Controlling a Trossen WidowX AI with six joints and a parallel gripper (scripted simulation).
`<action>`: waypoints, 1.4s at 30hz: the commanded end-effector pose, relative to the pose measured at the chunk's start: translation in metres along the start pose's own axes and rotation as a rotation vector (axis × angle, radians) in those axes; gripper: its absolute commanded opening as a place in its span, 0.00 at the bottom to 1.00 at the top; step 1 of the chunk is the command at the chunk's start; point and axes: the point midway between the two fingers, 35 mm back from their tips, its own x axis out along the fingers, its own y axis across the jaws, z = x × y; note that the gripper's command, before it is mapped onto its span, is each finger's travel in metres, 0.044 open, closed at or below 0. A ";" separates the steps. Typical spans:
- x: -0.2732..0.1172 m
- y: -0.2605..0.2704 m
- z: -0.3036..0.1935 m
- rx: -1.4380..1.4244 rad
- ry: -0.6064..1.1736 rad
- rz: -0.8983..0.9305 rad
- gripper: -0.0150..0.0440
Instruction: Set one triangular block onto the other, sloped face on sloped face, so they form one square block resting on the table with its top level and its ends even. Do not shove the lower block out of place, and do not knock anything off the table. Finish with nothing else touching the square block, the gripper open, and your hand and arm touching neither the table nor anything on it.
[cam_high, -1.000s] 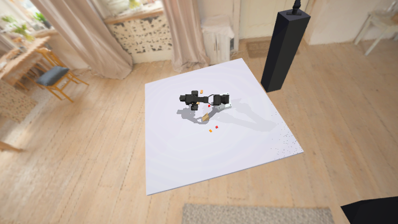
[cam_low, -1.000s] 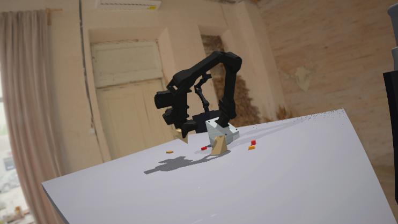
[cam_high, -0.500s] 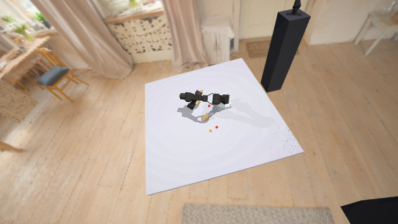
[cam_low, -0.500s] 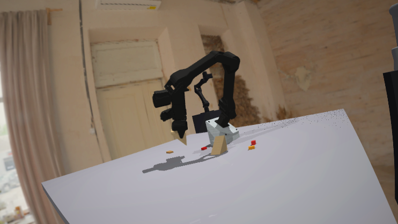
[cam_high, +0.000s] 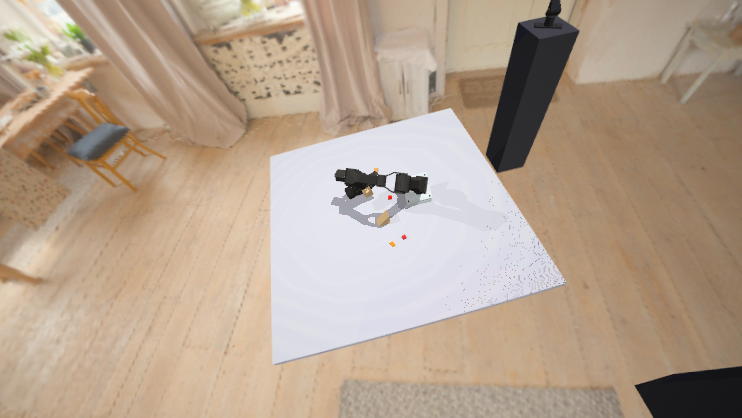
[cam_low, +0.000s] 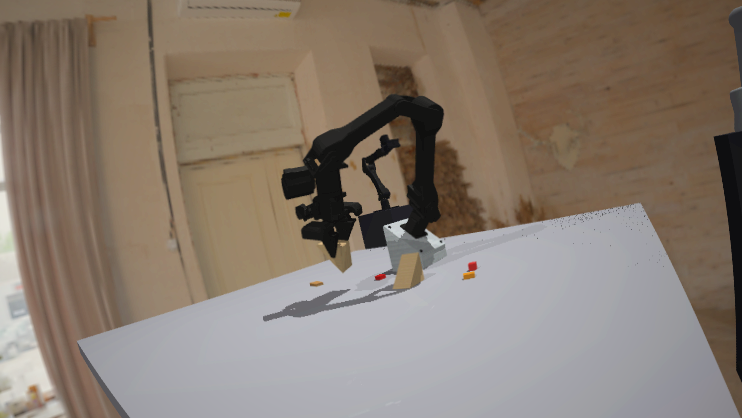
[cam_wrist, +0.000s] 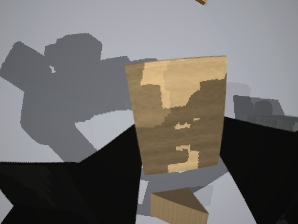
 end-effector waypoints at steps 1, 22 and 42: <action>0.000 0.000 0.000 0.148 0.027 0.013 0.25; -0.003 0.000 0.004 0.866 0.166 0.035 0.25; -0.008 0.001 0.008 1.543 0.324 -0.022 0.25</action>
